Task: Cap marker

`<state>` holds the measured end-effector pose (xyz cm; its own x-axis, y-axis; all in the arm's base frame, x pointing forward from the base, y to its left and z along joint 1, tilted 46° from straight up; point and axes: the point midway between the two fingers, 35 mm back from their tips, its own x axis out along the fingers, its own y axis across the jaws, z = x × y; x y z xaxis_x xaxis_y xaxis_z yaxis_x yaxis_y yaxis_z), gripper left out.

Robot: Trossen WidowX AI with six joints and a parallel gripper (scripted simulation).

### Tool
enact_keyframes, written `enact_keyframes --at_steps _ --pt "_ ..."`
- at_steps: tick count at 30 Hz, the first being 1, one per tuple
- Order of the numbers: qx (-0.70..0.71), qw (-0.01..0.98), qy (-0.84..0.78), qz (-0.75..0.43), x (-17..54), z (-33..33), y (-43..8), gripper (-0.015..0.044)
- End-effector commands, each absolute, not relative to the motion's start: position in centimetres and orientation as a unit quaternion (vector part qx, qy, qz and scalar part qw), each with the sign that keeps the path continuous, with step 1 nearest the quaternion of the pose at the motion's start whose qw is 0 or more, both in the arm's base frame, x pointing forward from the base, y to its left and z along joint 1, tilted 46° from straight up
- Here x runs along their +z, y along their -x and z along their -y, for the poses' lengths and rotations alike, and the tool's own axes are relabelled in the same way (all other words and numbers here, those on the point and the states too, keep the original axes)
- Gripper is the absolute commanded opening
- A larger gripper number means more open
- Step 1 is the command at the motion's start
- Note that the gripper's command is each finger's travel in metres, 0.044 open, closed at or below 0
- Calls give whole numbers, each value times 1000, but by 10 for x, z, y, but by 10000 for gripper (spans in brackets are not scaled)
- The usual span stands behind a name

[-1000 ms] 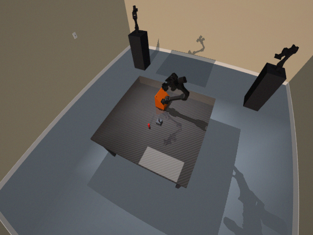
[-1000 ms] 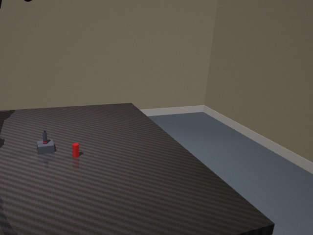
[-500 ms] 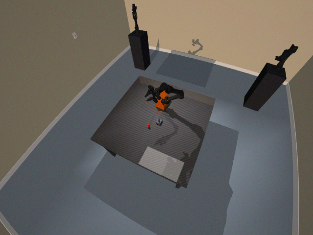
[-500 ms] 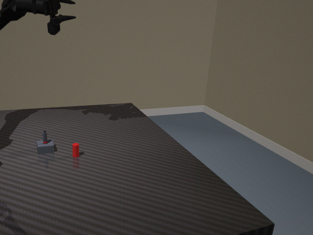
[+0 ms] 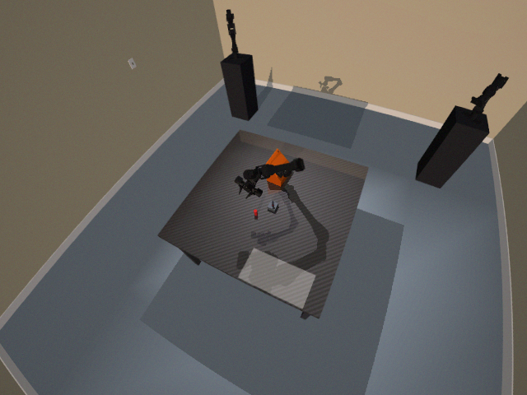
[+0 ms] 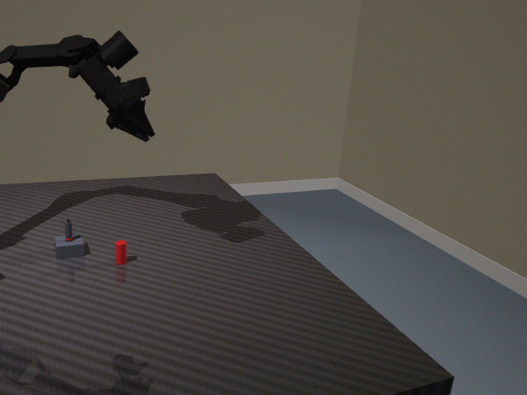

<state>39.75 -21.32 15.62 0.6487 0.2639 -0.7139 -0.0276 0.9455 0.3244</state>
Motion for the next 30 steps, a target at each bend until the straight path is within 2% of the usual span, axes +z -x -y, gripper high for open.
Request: enact_keyframes --at_steps 1,11,30 --pt "98 844 -235 -472 120 180 -397 231" --pt "74 575 -457 -675 37 65 -361 231" --pt "73 569 -460 -678 -2 31 -367 231"
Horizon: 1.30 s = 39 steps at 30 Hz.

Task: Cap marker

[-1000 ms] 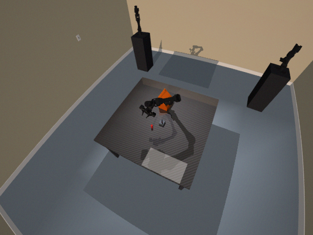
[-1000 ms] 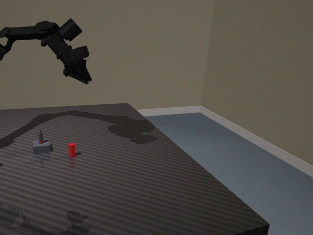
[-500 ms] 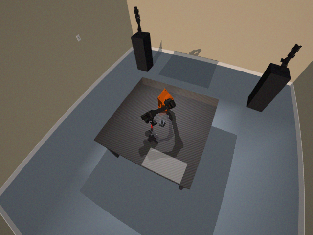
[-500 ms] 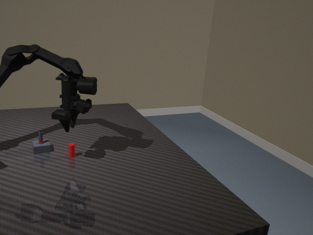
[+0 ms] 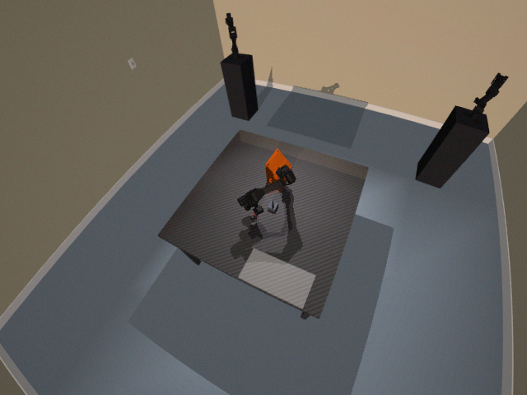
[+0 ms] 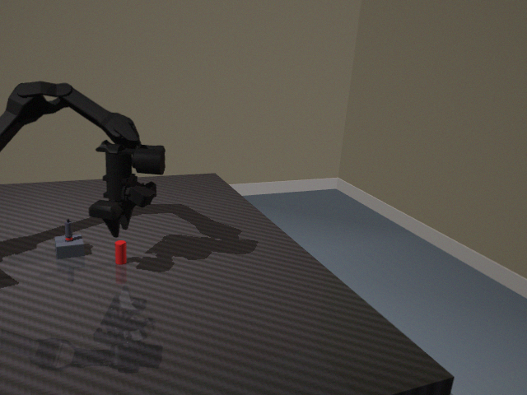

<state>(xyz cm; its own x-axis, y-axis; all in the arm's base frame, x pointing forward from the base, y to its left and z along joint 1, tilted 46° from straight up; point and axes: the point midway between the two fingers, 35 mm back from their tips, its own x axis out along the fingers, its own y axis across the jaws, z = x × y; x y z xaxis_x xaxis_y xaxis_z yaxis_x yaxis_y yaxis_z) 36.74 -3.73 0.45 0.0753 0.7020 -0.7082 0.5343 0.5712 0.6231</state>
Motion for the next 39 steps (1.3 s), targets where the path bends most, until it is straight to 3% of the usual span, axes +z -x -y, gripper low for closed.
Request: enact_keyframes --at_steps 1,37,39 --pt "73 569 -460 -678 -2 31 -367 231" --pt "74 568 -461 -678 -38 -7 -371 231" --pt "74 568 -461 -678 -38 -8 -371 178"
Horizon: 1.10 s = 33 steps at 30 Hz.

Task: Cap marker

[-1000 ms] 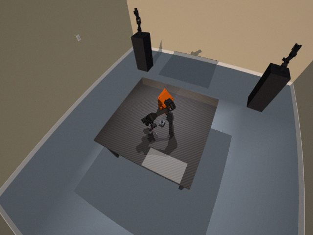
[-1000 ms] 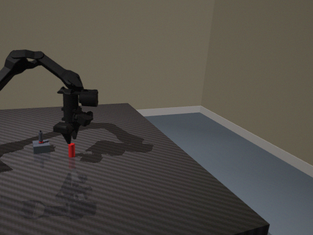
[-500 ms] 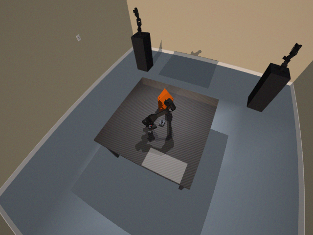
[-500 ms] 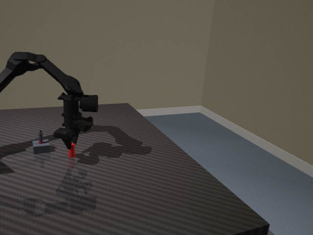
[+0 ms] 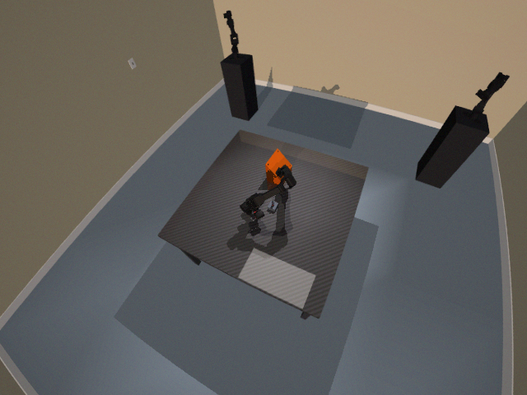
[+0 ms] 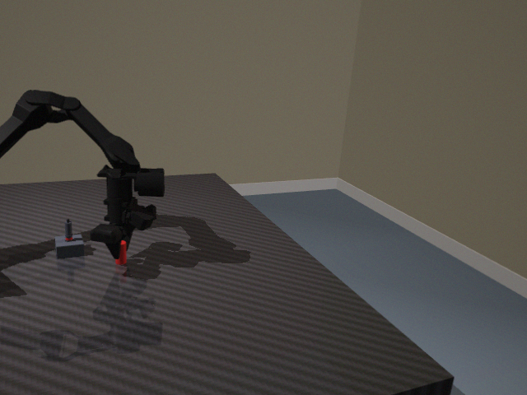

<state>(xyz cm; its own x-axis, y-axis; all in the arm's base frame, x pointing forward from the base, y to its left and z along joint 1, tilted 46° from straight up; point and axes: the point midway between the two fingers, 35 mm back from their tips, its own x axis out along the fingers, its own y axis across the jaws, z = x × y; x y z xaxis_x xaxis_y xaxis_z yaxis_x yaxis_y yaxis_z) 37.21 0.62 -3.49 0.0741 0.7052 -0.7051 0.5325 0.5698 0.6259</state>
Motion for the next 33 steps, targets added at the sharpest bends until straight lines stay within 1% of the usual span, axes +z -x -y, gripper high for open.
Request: enact_keyframes --at_steps 1,11,14,15,33 --pt "74 568 -461 -678 -38 -8 -371 152" --pt "74 568 -461 -678 -38 -8 -371 85" --pt "74 569 -461 -678 -34 -4 -371 6" --pt "74 569 -461 -678 -32 -2 -371 0" --pt "73 569 -460 -678 5 36 -367 0"
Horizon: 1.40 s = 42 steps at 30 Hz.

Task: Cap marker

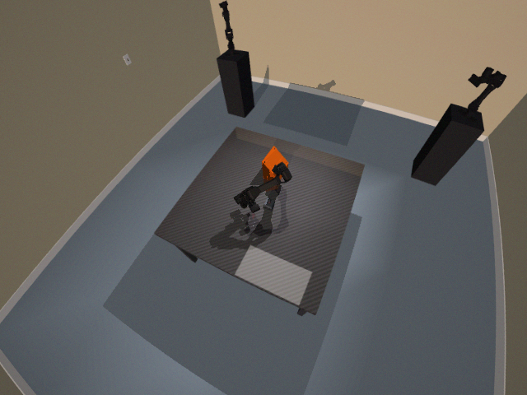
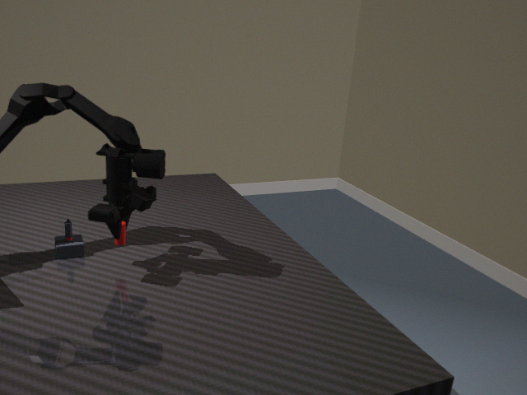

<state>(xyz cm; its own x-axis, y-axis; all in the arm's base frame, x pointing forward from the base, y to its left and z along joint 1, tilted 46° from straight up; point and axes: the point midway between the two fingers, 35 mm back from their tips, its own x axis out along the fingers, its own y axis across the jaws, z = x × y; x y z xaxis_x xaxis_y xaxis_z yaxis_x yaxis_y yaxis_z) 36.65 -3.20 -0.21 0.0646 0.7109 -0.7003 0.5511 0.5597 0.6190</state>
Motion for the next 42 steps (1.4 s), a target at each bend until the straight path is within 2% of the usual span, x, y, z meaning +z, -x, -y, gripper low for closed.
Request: enact_keyframes --at_steps 1,42 --pt "73 569 -460 -678 5 36 -367 0" --pt "72 566 -460 -680 79 14 -280 0"
